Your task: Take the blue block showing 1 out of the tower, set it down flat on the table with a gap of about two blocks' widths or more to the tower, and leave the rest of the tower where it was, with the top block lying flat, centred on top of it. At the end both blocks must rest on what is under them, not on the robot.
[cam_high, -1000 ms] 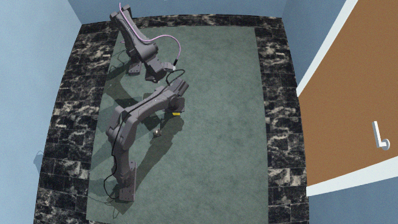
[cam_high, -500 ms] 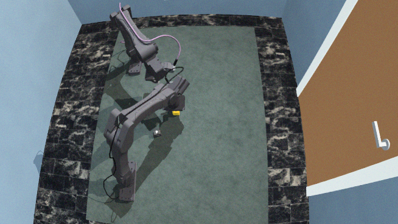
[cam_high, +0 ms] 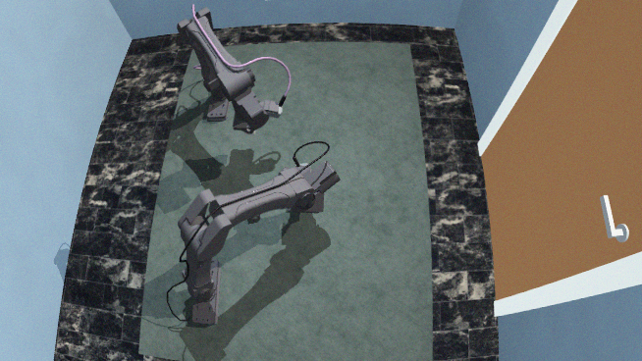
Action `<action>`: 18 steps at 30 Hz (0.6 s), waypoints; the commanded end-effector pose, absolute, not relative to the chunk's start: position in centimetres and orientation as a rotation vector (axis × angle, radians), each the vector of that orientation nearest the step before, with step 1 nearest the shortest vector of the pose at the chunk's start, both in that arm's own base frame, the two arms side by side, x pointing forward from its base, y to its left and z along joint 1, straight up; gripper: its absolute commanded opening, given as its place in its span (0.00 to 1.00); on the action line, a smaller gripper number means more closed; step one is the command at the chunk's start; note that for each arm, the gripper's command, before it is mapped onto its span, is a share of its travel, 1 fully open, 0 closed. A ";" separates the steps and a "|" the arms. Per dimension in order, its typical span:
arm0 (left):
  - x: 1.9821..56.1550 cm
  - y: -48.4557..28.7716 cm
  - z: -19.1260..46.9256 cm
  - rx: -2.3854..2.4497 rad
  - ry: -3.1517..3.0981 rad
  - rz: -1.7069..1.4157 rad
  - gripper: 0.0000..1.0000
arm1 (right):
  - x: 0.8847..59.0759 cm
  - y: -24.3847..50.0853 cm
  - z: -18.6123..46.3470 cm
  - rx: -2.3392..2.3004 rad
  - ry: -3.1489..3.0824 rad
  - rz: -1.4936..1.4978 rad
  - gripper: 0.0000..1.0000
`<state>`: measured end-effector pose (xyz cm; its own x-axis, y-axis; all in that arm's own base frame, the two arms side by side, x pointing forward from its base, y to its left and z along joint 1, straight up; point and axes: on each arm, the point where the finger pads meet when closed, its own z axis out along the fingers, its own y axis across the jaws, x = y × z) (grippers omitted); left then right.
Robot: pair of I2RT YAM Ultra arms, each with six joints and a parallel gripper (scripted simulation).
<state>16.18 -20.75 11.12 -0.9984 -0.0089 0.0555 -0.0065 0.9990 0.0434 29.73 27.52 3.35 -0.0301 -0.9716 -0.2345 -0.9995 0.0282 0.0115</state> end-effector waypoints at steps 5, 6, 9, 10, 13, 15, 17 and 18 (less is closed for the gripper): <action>17.0 -21.4 12.7 0.013 -3.148 0.010 0.27 | 30.0 27.0 4.2 -2.073 2.074 0.275 0.27; 17.0 -21.4 12.7 0.013 -3.148 0.010 0.27 | 30.0 27.0 4.2 -2.073 2.074 0.275 0.27; 17.0 -21.4 12.7 0.013 -3.148 0.010 0.27 | 29.9 27.0 4.2 -2.073 2.074 0.275 0.27; 17.0 -21.4 12.7 0.013 -3.148 0.010 0.27 | 29.5 27.2 4.7 -2.086 2.077 0.280 0.27; 17.0 -21.4 12.7 0.013 -3.148 0.010 0.27 | 29.7 27.2 3.7 -2.084 2.075 0.266 0.27; 17.0 -21.4 12.7 0.013 -3.148 0.010 0.27 | 29.8 27.2 3.2 -2.082 2.077 0.266 0.27; 17.0 -21.4 12.7 0.013 -3.148 0.010 0.27 | 29.9 27.0 2.9 -2.084 2.073 0.264 0.27; 17.0 -21.4 12.7 0.013 -3.148 0.010 0.27 | 29.9 27.0 2.8 -2.084 2.073 0.264 0.27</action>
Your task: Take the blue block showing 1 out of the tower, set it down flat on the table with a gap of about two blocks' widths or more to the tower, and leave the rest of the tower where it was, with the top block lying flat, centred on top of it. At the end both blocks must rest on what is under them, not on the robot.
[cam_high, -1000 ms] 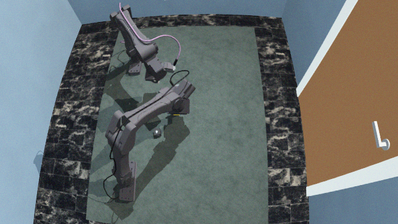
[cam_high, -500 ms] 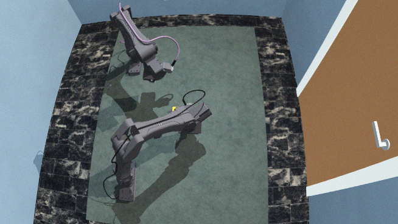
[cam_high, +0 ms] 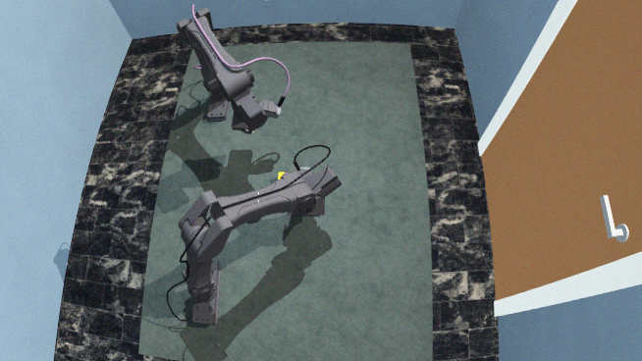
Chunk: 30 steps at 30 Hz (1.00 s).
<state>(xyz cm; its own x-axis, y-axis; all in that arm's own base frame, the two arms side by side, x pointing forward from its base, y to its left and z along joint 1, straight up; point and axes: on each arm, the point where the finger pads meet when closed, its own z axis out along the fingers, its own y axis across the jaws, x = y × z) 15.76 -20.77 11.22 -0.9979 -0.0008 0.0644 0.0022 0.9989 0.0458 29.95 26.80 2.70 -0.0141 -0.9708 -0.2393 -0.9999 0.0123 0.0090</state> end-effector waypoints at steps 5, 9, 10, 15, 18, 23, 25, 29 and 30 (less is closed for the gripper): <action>17.0 -21.4 12.7 0.013 -3.148 0.010 0.27 | 29.9 26.9 1.7 -2.090 2.081 0.266 0.27; 17.0 -21.4 12.7 0.013 -3.148 0.010 0.27 | 29.9 26.9 1.5 -2.087 2.078 0.265 0.27; 17.0 -21.4 12.7 0.013 -3.148 0.010 0.27 | 30.0 26.9 1.3 -2.087 2.079 0.265 0.27; 17.0 -21.4 12.7 0.013 -3.148 0.010 0.27 | 30.0 26.9 1.1 -2.083 2.078 0.264 0.27; 17.0 -21.4 12.7 0.013 -3.148 0.010 0.27 | 30.1 26.8 0.7 -2.085 2.083 0.265 0.27; 17.0 -21.4 12.7 0.013 -3.148 0.010 0.27 | 30.1 26.7 0.4 -2.084 2.086 0.266 0.27; 17.0 -21.4 12.7 0.013 -3.148 0.010 0.27 | 30.1 26.7 0.4 -2.084 2.086 0.266 0.27; 17.0 -21.4 12.7 0.013 -3.148 0.010 0.27 | 30.2 26.7 0.4 -2.080 2.083 0.264 0.27; 17.0 -21.4 12.7 0.013 -3.148 0.010 0.27 | 30.1 26.7 0.1 -2.083 2.087 0.266 0.27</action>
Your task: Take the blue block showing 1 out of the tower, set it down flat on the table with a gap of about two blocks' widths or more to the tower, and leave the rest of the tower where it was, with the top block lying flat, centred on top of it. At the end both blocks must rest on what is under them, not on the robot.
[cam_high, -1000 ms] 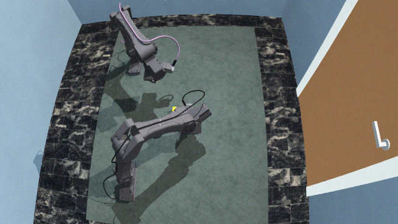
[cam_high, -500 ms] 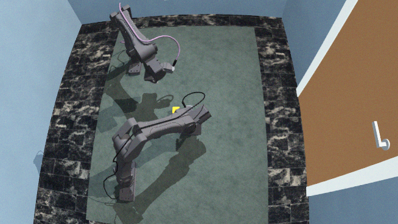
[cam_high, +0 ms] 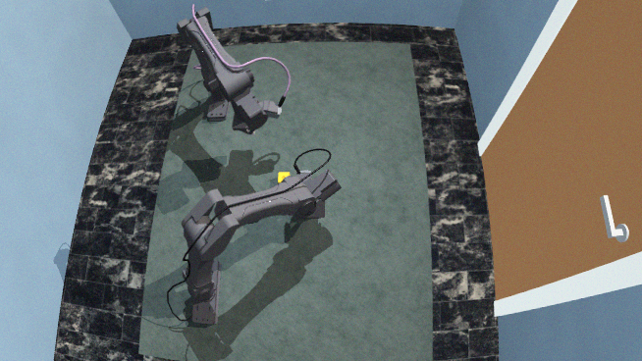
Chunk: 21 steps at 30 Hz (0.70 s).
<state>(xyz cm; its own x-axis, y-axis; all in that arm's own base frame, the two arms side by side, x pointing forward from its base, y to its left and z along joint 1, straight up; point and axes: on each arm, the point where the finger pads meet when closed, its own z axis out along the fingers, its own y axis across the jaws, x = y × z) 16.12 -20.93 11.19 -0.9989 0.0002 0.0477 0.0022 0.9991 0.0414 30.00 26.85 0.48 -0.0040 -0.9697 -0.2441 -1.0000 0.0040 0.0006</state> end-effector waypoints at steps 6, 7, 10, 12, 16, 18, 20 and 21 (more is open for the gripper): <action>17.0 -21.4 12.7 0.013 -3.148 0.010 0.27 | 30.1 26.7 -0.2 -2.083 2.087 0.266 0.27; 17.0 -21.4 12.7 0.013 -3.148 0.010 0.27 | 30.1 26.7 -0.2 -2.083 2.087 0.266 0.27; 17.0 -21.4 12.7 0.013 -3.148 0.010 0.27 | 30.2 26.7 -0.2 -2.081 2.083 0.264 0.27; 17.0 -21.4 12.7 0.013 -3.148 0.010 0.27 | 30.2 26.7 -0.2 -2.081 2.083 0.264 0.27; 17.0 -21.4 12.7 0.013 -3.148 0.010 0.27 | 30.1 26.7 -0.6 -2.083 2.087 0.266 0.27; 17.0 -21.4 12.7 0.013 -3.148 0.010 0.27 | 30.1 26.7 -0.7 -2.083 2.087 0.266 0.27; 17.0 -21.4 12.7 0.013 -3.148 0.010 0.27 | 30.1 26.7 -0.8 -2.083 2.087 0.266 0.27; 17.0 -21.4 12.7 0.013 -3.148 0.010 0.27 | 30.1 26.7 -0.8 -2.083 2.087 0.266 0.27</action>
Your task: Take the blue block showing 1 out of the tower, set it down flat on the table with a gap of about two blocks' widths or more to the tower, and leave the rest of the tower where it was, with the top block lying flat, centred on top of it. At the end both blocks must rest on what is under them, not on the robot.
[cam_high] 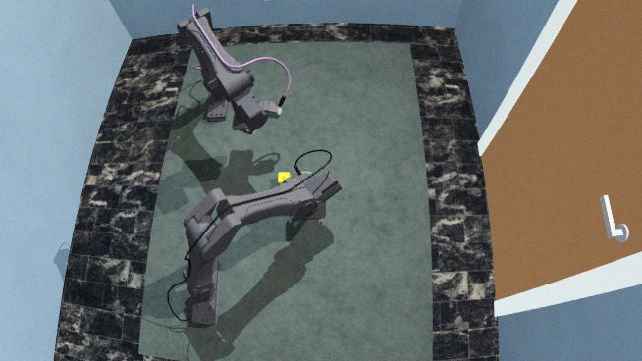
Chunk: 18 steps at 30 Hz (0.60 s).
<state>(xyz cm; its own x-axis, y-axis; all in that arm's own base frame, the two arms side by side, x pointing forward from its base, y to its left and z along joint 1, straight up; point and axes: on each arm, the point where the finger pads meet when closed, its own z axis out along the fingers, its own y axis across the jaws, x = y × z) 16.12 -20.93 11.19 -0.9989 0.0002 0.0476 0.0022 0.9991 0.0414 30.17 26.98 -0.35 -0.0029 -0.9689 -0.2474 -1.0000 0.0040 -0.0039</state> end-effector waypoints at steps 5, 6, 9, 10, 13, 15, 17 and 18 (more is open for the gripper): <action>17.0 -21.4 12.7 0.013 -3.148 0.010 0.27 | 30.1 26.7 0.3 -2.080 2.083 0.264 0.27; 17.0 -21.4 12.7 0.013 -3.148 0.010 0.27 | 30.1 26.7 0.3 -2.080 2.083 0.264 0.27; 17.0 -21.4 12.7 0.013 -3.148 0.010 0.27 | 30.2 26.8 0.4 -2.077 2.079 0.263 0.27; 17.0 -21.4 12.7 0.013 -3.148 0.010 0.27 | 30.2 26.8 0.4 -2.077 2.079 0.263 0.27; 17.0 -21.4 12.7 0.013 -3.148 0.010 0.27 | 30.1 27.0 0.0 -2.078 2.083 0.265 0.43; 17.0 -21.4 12.7 0.013 -3.148 0.010 0.27 | 29.8 27.0 0.5 -2.073 2.077 0.277 0.56; 17.0 -21.4 12.7 0.013 -3.148 0.010 0.27 | 29.9 27.1 0.9 -2.057 2.072 0.274 0.56; 17.0 -21.4 12.7 0.013 -3.148 0.010 0.27 | 30.0 27.2 1.1 -2.050 2.069 0.273 0.56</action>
